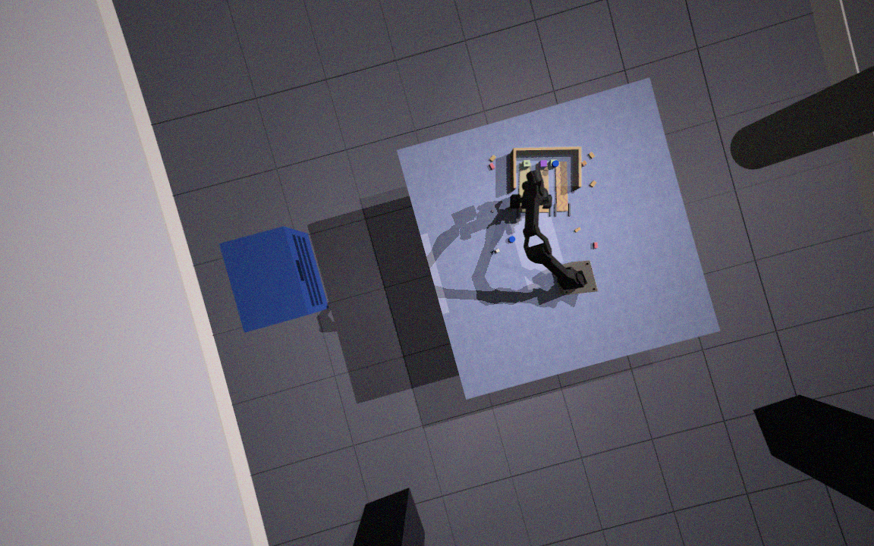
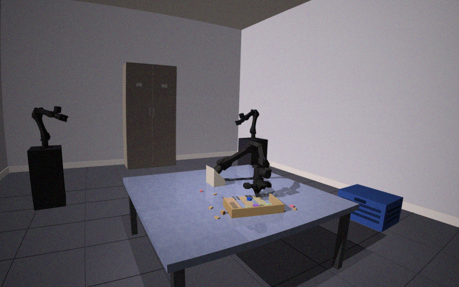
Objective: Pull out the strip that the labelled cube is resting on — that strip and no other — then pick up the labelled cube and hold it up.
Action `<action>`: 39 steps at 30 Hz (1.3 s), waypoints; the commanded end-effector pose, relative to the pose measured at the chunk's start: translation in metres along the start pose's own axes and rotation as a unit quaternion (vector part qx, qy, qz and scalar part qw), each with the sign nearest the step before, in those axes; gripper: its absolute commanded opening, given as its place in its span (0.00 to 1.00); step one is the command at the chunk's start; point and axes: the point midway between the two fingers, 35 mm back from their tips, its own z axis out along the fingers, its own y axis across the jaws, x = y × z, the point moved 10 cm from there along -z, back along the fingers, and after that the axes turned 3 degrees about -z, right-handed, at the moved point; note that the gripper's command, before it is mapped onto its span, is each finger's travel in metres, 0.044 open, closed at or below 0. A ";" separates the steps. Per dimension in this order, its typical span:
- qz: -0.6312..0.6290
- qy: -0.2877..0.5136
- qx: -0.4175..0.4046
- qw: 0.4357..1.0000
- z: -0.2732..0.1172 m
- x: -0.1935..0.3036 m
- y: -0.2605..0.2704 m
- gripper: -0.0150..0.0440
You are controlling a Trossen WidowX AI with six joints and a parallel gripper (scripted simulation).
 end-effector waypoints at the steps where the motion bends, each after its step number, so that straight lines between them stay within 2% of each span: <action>1: 0.000 0.001 0.001 1.000 0.003 0.000 0.000 0.25; 27: 0.000 0.001 0.001 1.000 0.006 -0.002 0.001 0.25; 39: 0.001 0.002 0.001 1.000 0.006 0.015 0.001 0.25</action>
